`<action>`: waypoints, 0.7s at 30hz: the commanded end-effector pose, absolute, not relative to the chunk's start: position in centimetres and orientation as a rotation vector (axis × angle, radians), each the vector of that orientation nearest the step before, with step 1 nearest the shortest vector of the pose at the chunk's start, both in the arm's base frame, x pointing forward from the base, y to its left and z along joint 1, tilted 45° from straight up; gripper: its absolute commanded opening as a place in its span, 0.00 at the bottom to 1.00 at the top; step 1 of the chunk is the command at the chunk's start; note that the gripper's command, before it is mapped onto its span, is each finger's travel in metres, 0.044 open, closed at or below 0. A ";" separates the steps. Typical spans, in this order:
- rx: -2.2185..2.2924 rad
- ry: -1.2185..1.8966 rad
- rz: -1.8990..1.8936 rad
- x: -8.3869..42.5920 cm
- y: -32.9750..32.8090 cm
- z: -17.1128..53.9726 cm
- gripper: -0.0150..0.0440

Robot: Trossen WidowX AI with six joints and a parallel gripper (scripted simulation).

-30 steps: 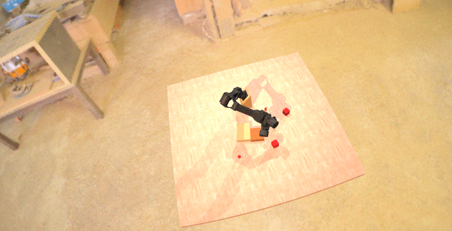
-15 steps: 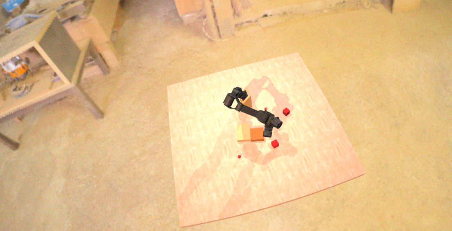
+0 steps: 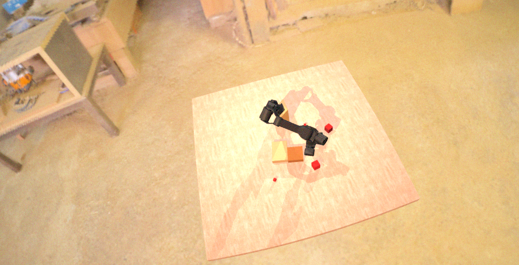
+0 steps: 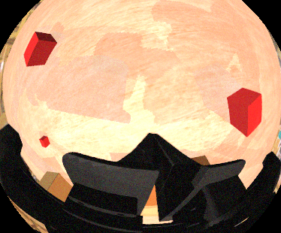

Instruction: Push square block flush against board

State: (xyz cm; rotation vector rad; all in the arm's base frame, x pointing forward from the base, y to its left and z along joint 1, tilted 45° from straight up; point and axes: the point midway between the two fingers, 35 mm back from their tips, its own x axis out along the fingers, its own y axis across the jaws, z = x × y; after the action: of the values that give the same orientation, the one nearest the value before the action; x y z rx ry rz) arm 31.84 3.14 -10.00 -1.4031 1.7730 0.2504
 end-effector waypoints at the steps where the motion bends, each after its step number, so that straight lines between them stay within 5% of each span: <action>1: -1.399 1.731 0.246 32.5 6.1 -7.2 0.25; 21: -1.085 1.653 -0.114 35.2 3.4 -4.7 0.25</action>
State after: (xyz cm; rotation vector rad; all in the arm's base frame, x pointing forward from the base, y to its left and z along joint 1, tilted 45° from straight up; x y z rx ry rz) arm 34.22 3.86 -5.78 -1.1686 1.6890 -0.0237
